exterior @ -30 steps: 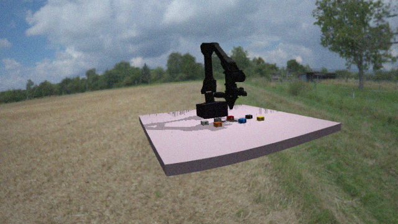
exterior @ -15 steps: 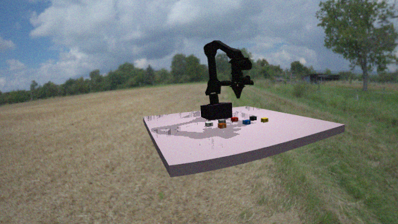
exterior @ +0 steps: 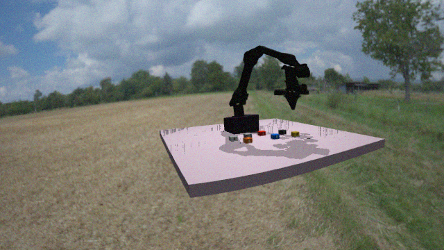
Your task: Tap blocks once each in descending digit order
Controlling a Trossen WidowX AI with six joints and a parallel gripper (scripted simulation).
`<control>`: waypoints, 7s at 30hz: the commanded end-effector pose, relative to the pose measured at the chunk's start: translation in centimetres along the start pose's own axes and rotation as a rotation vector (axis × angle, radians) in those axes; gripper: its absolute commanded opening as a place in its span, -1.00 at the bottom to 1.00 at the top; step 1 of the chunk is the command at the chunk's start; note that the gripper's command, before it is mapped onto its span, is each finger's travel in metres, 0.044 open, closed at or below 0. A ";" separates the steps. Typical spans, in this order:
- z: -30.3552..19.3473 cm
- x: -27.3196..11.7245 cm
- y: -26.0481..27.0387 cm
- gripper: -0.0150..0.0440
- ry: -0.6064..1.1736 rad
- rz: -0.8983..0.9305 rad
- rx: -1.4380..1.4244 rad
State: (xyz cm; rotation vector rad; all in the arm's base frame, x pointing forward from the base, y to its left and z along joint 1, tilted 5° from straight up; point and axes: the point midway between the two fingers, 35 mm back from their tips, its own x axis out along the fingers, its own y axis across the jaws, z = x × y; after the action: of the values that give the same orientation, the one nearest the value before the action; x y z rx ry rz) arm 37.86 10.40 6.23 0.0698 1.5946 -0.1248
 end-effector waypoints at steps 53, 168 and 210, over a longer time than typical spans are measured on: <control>0.7 8.1 1.3 -0.42 0.007 0.004 0.004; -7.8 0.0 -26.3 -0.42 0.011 -0.028 0.022; -9.5 11.1 -29.8 -0.42 0.018 -0.029 0.005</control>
State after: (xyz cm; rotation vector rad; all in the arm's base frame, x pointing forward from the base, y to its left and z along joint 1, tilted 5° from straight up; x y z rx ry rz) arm 24.67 -18.41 -3.10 0.0565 1.6061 -0.1557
